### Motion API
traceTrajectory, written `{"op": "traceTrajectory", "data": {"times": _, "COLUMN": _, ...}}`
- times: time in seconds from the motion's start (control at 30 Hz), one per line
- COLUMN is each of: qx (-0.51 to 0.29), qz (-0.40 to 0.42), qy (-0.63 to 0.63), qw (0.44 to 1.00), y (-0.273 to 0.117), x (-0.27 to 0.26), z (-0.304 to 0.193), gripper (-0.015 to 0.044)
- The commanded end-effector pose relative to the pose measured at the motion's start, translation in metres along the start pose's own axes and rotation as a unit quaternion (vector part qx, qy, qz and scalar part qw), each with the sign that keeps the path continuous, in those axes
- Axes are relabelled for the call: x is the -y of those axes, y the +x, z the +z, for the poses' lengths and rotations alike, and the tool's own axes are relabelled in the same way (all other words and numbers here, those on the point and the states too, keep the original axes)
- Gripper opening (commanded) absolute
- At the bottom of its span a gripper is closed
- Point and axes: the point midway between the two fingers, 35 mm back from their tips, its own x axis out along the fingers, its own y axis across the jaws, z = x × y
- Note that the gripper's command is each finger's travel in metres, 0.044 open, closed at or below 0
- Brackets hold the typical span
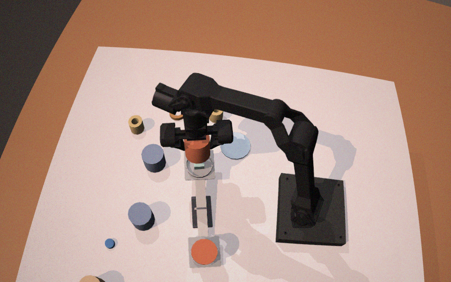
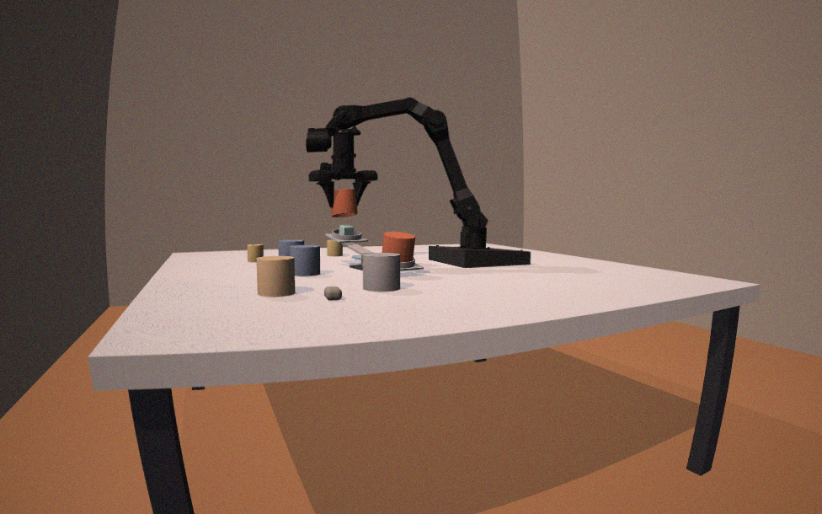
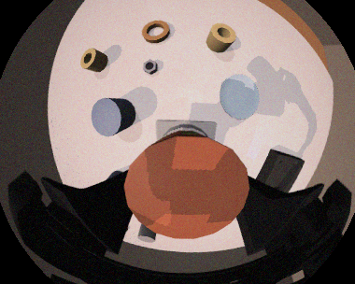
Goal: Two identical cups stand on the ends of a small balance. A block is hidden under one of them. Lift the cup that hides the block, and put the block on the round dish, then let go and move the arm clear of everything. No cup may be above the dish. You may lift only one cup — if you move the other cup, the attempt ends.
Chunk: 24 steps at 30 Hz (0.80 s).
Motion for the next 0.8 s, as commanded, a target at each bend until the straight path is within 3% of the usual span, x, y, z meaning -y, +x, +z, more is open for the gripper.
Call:
{"op": "traceTrajectory", "data": {"times": 0.0, "qx": 0.006, "qz": 0.007, "qy": 0.003, "qw": 1.000, "y": -0.012, "x": 0.001, "z": 0.000, "gripper": 0.0000}}
{"op": "traceTrajectory", "data": {"times": 0.77, "qx": 0.000, "qz": 0.001, "qy": 0.000, "qw": 1.000, "y": -0.018, "x": 0.003, "z": -0.002, "gripper": 0.0000}}
